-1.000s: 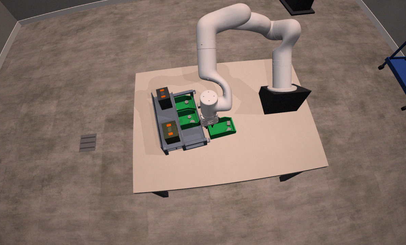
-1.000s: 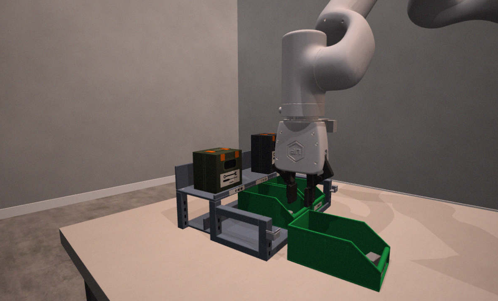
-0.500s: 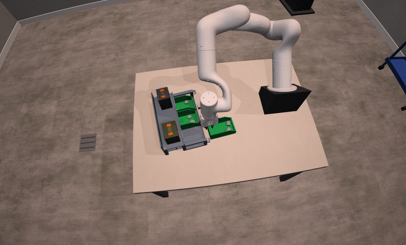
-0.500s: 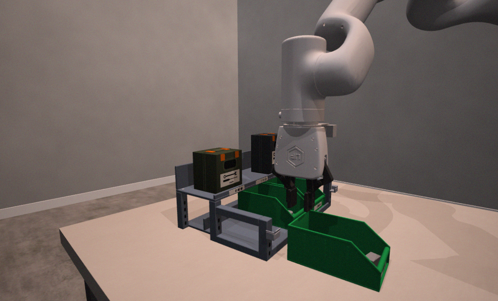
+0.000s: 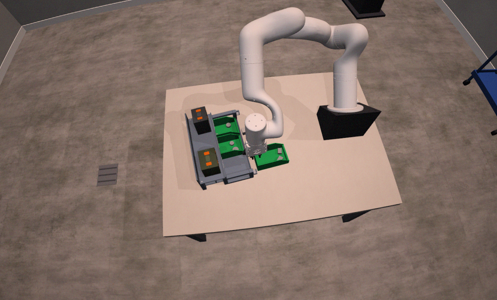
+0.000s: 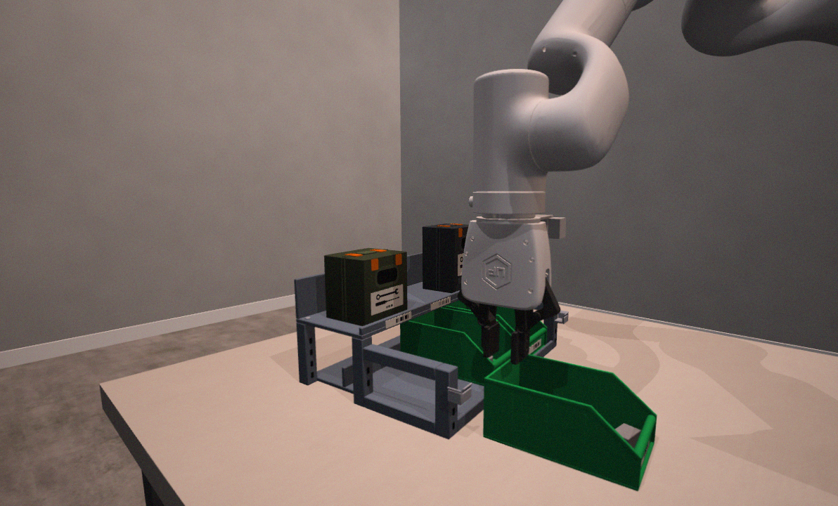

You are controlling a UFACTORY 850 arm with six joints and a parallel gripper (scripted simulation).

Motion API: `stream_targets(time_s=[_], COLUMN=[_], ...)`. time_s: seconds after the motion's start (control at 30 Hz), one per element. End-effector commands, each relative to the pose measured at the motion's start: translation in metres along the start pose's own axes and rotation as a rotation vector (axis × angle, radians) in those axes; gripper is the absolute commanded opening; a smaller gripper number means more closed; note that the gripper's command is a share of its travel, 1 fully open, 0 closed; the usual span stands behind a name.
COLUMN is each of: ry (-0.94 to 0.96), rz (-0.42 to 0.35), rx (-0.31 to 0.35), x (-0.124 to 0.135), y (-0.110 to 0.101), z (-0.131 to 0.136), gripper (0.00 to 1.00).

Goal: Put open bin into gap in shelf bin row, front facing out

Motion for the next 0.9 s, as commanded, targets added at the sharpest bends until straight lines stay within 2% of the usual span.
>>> stream_targets(time_s=[0.0, 0.13, 0.3, 0.7, 0.87], ry=[0.001, 0.001, 0.001, 0.001, 0.001], rz=[0.000, 0.000, 0.000, 0.000, 0.000], rx=[-0.002, -0.002, -0.002, -0.002, -0.002], x=[0.000, 0.000, 0.000, 0.000, 0.000], y=[-0.001, -0.001, 0.009, 0.009, 0.019], z=[-0.001, -0.001, -0.001, -0.001, -0.001], gripper=[0.34, 0.34, 0.34, 0.34, 0.34])
Point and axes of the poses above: the point where the finger pads meet when closed, its own y axis out along the fingers, its own z axis across the jaws, x = y × z, the point moved 5 cm from there along -y, back along the fingers, and after that the axes turned 11 degrees about -y, right-handed, at the moved point
